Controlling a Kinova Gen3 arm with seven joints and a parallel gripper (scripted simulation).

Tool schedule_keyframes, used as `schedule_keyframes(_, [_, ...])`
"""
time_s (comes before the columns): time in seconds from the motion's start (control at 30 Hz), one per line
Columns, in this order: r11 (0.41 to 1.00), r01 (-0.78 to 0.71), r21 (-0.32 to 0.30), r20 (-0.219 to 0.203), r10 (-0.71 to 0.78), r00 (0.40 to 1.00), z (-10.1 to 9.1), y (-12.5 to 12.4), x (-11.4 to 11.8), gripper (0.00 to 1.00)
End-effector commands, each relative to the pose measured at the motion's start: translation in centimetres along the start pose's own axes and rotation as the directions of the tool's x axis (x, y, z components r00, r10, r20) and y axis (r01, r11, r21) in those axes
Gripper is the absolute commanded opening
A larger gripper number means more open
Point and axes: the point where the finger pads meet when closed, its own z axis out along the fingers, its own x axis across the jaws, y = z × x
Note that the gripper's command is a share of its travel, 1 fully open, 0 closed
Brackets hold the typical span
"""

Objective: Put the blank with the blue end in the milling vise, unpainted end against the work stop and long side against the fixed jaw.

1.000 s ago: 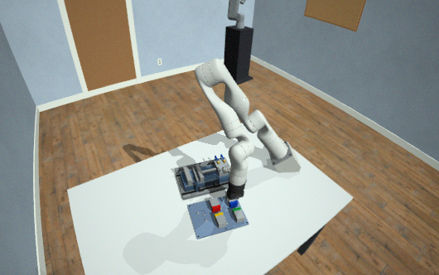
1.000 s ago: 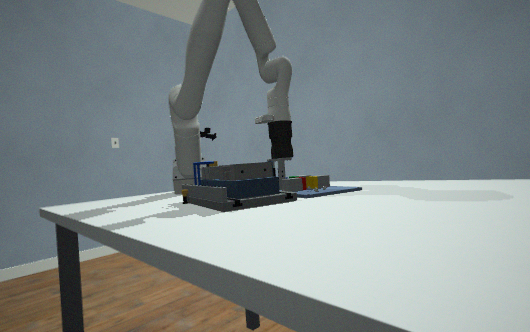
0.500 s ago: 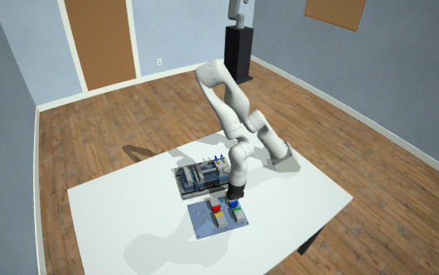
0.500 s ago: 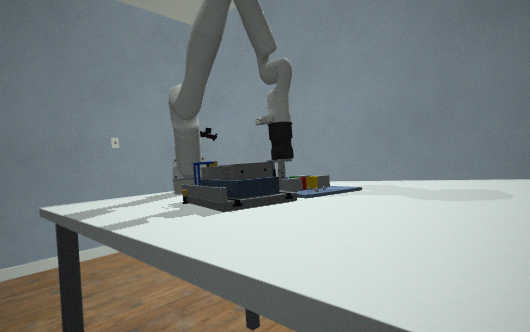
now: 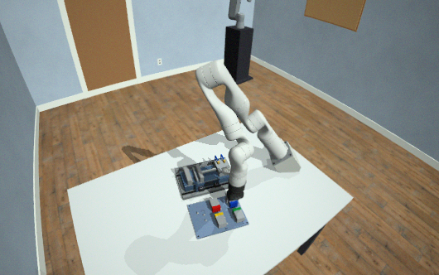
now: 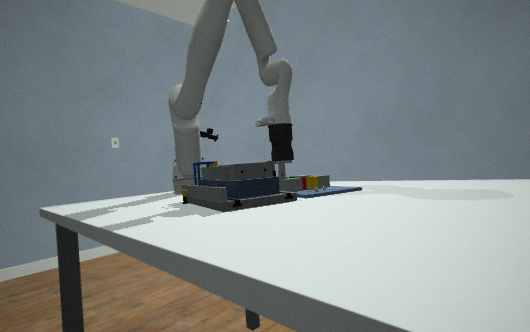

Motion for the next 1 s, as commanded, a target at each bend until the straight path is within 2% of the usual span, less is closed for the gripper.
schedule_keyframes(0.0, [1.000,0.001,0.003,0.000,-0.001,1.000,0.16,-0.06,0.03,1.00])
schedule_keyframes(0.97, [1.000,0.001,0.002,0.000,-0.001,1.000,0.58,-0.12,0.05,1.00])
